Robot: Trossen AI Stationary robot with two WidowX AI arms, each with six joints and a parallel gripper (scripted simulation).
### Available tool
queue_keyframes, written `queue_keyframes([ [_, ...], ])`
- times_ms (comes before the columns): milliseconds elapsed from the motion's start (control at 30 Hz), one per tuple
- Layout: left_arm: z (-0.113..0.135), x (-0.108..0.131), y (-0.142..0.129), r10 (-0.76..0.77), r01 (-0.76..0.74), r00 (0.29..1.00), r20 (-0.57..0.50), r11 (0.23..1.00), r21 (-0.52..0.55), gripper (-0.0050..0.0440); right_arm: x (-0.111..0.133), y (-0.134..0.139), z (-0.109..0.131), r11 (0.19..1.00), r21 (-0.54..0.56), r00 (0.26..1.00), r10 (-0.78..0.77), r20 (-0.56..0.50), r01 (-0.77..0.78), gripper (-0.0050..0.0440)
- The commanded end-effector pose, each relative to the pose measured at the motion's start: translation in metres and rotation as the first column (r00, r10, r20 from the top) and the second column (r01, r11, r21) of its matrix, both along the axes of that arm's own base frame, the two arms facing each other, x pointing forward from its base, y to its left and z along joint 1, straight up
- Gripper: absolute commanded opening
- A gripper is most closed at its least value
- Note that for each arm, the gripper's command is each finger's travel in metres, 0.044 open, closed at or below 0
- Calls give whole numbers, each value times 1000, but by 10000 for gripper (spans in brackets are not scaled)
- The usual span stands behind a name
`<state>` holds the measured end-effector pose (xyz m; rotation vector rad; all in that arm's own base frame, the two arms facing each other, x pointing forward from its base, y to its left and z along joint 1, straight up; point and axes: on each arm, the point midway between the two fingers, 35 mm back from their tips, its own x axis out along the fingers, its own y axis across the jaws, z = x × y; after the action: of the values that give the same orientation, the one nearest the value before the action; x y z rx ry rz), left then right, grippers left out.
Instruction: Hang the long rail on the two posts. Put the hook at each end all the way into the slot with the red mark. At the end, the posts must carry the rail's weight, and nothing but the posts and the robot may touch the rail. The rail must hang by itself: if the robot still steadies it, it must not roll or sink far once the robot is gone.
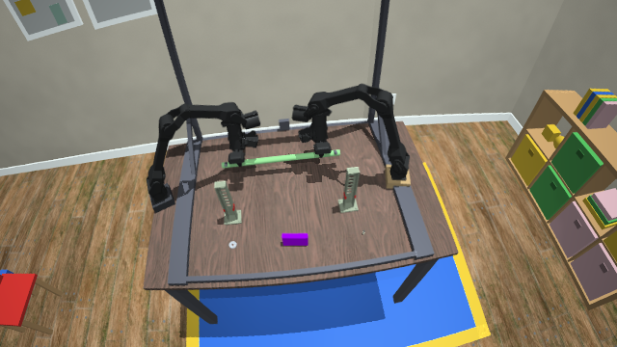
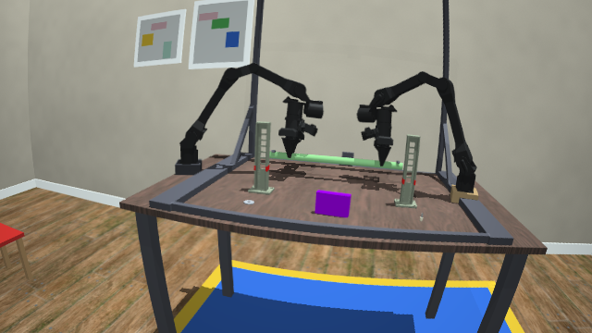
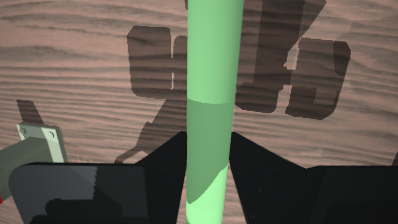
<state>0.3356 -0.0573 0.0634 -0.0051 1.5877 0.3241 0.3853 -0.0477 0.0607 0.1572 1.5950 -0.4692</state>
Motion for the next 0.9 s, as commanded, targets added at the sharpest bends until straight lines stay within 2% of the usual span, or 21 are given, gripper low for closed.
queue_keyframes([
  [0,13,2,2,1,3,999,50,998,-62,-50,1,-3,16,999,44,998,-1,65,-2,-50],
  [433,13,0,9,9,19,995,97,958,-284,-50,-1,-10,17,967,255,988,-16,152,-24,-50],
  [567,13,0,10,10,22,995,102,951,-309,-50,-1,-11,17,960,278,987,-19,162,-27,-50],
  [867,13,0,14,22,39,991,132,896,-443,-50,-3,-15,16,904,425,974,-43,224,-57,-50],
])
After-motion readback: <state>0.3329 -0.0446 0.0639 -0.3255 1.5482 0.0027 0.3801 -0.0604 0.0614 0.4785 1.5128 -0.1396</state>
